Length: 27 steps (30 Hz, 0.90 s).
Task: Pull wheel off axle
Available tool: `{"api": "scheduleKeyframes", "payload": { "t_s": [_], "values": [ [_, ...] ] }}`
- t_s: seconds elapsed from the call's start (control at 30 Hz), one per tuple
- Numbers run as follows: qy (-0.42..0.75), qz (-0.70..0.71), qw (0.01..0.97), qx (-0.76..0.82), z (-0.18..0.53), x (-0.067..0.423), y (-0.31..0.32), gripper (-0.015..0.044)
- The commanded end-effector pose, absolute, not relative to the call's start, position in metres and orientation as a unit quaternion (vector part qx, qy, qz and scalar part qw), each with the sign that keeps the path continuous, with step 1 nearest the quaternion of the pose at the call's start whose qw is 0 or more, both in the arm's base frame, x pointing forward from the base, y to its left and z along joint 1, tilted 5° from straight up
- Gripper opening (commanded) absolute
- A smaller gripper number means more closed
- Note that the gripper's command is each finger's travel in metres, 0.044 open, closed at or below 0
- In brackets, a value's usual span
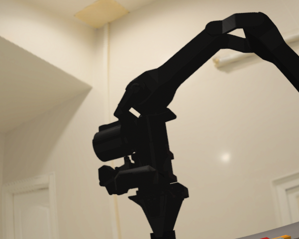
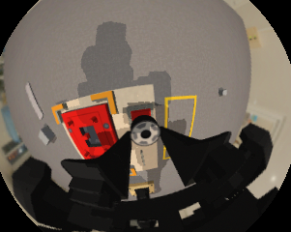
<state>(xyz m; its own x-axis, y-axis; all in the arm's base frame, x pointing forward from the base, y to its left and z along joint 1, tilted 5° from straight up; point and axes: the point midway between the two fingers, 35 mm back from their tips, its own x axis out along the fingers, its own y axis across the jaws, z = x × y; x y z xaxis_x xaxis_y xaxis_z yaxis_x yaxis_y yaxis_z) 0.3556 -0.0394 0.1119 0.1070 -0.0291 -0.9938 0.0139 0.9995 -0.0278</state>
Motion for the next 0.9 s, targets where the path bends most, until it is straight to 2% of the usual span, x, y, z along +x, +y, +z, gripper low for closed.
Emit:
{"api": "scheduleKeyframes", "payload": {
  "t_s": [0.0,0.87],
  "values": [
    [0.667,-0.013,0.745,-0.006,0.1141,0.3558,-0.0391,0.0000],
    [0.666,-0.013,0.746,-0.006,0.1226,0.3548,-0.0389,0.0000]
  ]
}}
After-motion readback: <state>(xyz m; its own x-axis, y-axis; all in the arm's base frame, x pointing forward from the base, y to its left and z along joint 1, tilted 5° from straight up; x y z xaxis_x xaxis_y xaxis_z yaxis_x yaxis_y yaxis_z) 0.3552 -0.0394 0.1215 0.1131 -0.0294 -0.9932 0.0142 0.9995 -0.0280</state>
